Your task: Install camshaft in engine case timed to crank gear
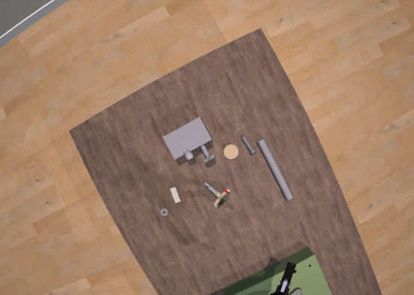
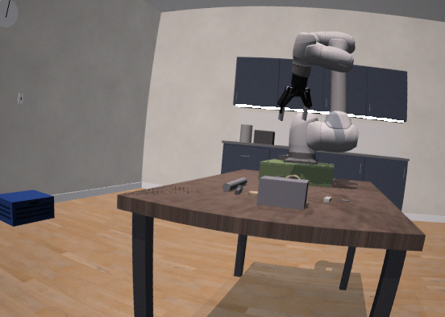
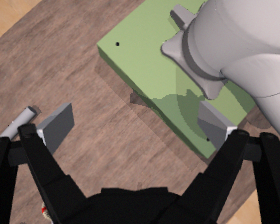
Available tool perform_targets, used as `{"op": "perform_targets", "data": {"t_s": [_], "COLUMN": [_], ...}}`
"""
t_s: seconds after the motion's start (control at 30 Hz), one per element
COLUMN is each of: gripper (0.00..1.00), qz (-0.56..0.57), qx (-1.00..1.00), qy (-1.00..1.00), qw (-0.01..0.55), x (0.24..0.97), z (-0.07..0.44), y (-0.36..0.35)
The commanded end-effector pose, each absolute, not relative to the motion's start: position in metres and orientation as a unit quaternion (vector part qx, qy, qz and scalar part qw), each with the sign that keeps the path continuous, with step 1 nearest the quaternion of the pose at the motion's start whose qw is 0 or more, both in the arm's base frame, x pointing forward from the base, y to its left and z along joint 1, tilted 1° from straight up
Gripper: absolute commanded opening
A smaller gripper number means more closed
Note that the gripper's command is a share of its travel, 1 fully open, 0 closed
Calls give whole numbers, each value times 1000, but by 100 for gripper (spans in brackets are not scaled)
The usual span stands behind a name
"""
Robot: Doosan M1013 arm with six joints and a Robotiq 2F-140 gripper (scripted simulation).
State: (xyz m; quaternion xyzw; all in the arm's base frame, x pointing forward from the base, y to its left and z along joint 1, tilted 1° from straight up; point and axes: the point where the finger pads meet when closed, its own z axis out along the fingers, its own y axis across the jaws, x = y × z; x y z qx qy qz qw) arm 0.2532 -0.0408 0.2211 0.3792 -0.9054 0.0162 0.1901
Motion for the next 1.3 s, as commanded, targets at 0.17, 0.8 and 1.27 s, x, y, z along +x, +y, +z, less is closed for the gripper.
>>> {"op": "perform_targets", "data": {"t_s": [0.17, 0.8, 1.27], "gripper": [100, 100, 100], "qz": [16, -30, -228], "qx": [379, 428, 617], "qy": [-905, -882, -741], "qw": [190, 195, 136], "x": [253, 287, 453], "z": [221, 223, 190], "y": [-41, -34, -23]}}
